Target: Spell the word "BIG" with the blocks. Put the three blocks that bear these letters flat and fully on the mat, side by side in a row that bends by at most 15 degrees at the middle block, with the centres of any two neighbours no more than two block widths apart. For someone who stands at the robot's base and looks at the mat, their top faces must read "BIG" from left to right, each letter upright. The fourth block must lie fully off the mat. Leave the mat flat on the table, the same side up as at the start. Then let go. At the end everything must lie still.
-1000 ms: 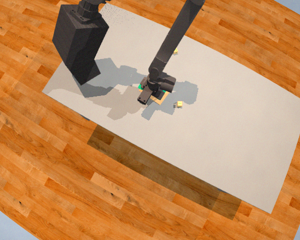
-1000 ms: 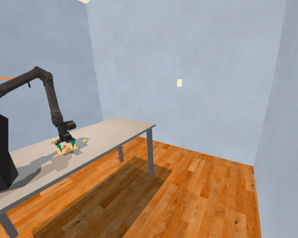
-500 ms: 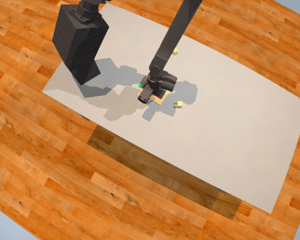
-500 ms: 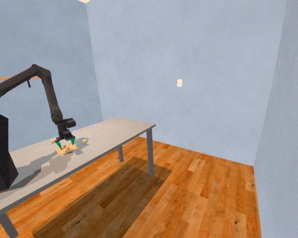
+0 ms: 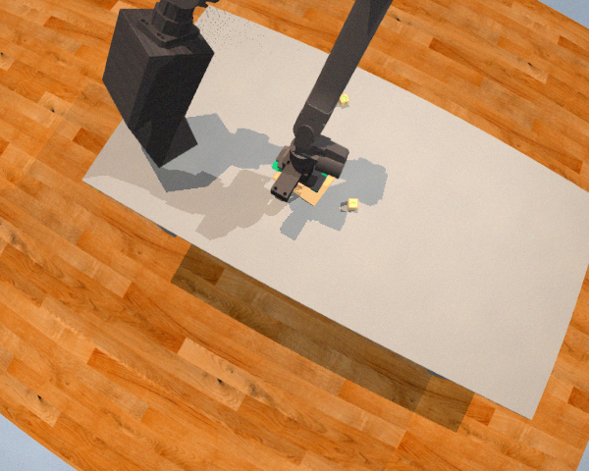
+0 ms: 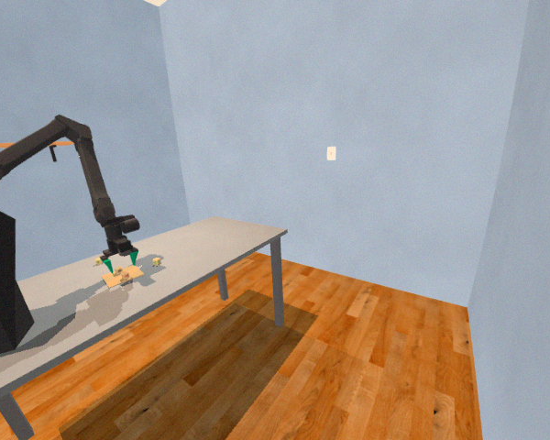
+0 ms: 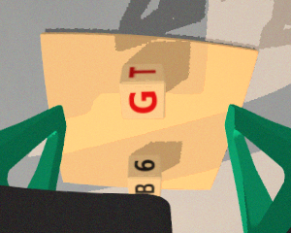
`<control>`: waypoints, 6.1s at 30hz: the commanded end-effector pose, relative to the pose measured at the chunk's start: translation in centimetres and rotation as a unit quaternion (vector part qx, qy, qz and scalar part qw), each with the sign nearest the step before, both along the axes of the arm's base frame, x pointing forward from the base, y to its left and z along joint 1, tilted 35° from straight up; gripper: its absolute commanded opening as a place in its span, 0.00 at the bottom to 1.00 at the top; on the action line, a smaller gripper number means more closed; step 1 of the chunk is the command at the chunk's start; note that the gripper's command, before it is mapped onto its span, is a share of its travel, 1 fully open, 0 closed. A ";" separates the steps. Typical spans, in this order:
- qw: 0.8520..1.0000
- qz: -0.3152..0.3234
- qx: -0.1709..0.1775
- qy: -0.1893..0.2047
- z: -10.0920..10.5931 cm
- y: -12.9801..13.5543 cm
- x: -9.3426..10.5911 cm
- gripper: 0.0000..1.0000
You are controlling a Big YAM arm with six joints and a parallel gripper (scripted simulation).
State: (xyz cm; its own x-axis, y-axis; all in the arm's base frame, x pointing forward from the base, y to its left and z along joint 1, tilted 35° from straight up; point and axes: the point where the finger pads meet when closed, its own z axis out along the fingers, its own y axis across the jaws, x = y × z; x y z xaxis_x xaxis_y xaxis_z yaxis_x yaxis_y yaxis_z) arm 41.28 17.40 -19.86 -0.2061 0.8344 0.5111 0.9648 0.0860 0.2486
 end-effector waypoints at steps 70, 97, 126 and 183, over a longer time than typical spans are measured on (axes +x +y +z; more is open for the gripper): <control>0.968 0.205 -0.040 -0.138 8.3 1.5 13.8 1.00; 0.967 0.194 -0.043 -0.158 10.2 0.3 15.1 0.58; 0.969 0.199 -0.040 -0.144 7.8 2.0 14.6 0.58; 0.969 0.199 -0.040 -0.141 4.1 4.1 15.1 0.58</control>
